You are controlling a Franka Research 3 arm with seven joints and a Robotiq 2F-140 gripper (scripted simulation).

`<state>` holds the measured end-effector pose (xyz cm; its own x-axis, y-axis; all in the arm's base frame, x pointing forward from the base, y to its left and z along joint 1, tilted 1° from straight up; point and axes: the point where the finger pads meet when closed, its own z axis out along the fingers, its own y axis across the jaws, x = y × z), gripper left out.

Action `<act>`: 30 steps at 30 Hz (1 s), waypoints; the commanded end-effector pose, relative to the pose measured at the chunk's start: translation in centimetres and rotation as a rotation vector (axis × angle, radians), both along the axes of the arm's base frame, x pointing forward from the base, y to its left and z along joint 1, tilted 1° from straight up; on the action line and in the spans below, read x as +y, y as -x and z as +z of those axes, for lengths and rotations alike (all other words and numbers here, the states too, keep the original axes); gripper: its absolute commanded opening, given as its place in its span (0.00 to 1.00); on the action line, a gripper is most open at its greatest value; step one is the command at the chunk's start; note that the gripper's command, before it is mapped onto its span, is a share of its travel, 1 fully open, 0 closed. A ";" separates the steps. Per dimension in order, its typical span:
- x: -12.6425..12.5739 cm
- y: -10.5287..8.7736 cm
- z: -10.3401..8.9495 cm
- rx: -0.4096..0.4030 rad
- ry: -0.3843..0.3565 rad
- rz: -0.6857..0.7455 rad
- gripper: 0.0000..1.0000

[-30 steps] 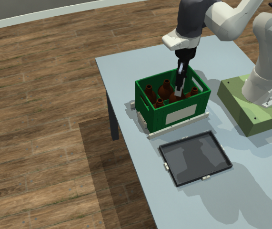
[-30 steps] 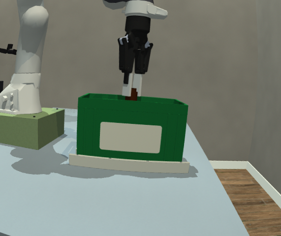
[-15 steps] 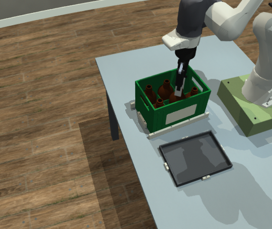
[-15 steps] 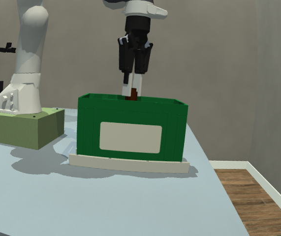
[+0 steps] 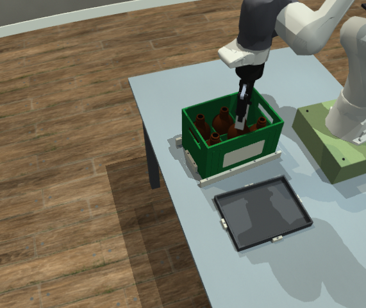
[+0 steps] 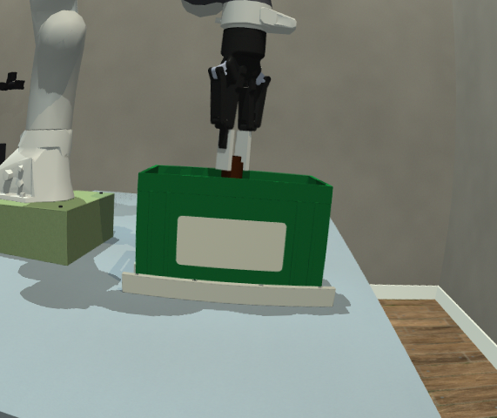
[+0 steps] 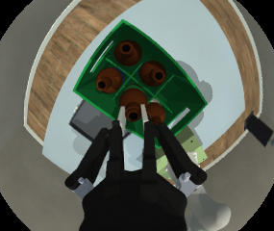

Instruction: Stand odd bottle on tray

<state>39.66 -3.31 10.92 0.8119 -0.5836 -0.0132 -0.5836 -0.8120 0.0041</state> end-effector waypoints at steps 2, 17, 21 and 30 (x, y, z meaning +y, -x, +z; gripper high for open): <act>0.0 -0.2 0.2 -0.004 0.001 -0.007 0.10; 0.0 -0.2 0.5 -0.004 0.001 -0.007 0.10; 0.0 -0.2 0.6 -0.004 0.001 -0.007 0.10; -0.1 -0.3 1.5 -0.004 0.001 -0.007 0.10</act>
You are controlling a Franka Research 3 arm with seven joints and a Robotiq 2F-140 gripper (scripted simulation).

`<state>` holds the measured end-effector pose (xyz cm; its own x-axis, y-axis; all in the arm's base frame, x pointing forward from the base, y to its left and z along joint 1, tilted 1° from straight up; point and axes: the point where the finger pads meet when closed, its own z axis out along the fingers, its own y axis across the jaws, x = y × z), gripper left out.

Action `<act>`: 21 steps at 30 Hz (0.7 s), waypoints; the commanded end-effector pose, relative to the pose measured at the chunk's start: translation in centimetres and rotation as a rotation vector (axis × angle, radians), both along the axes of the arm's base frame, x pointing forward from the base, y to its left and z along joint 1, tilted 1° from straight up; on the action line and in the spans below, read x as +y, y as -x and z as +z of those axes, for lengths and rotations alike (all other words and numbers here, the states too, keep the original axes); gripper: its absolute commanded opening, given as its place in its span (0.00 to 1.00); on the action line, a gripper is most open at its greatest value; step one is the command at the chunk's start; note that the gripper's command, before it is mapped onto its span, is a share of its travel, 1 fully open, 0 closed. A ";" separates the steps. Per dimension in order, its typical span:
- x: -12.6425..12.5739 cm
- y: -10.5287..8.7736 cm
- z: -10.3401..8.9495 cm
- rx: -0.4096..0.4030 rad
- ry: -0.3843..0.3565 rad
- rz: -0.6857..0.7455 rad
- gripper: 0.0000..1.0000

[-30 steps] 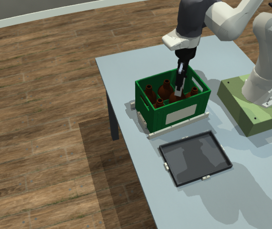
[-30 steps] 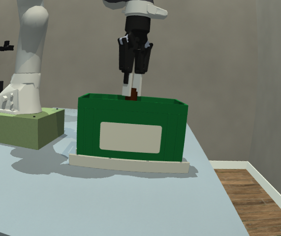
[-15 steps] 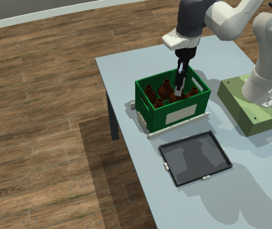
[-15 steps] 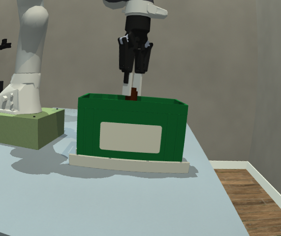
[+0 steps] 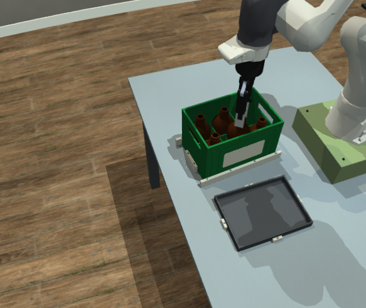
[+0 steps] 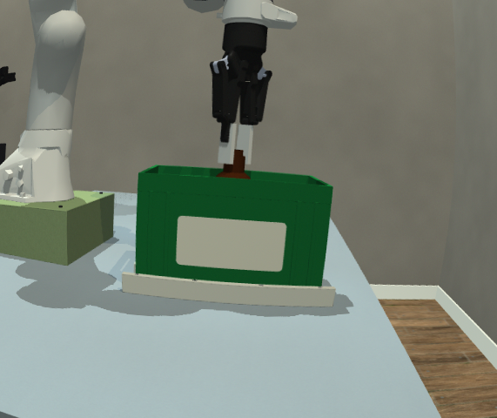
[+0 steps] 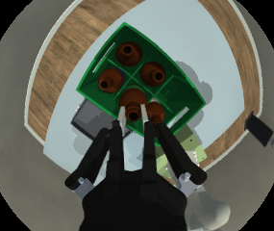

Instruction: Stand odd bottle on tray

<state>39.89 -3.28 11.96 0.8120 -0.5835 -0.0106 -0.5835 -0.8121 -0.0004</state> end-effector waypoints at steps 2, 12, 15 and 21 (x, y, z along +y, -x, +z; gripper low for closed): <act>-0.1 -0.1 0.6 0.001 0.003 -0.007 0.10; -0.1 -0.1 1.6 0.001 0.003 -0.007 0.10; -0.1 -0.1 2.0 0.001 0.003 -0.007 0.10; -0.2 -0.2 2.6 0.001 0.003 -0.007 0.10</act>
<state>40.18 -3.32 14.21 0.8122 -0.5833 -0.0082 -0.5833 -0.8123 -0.0030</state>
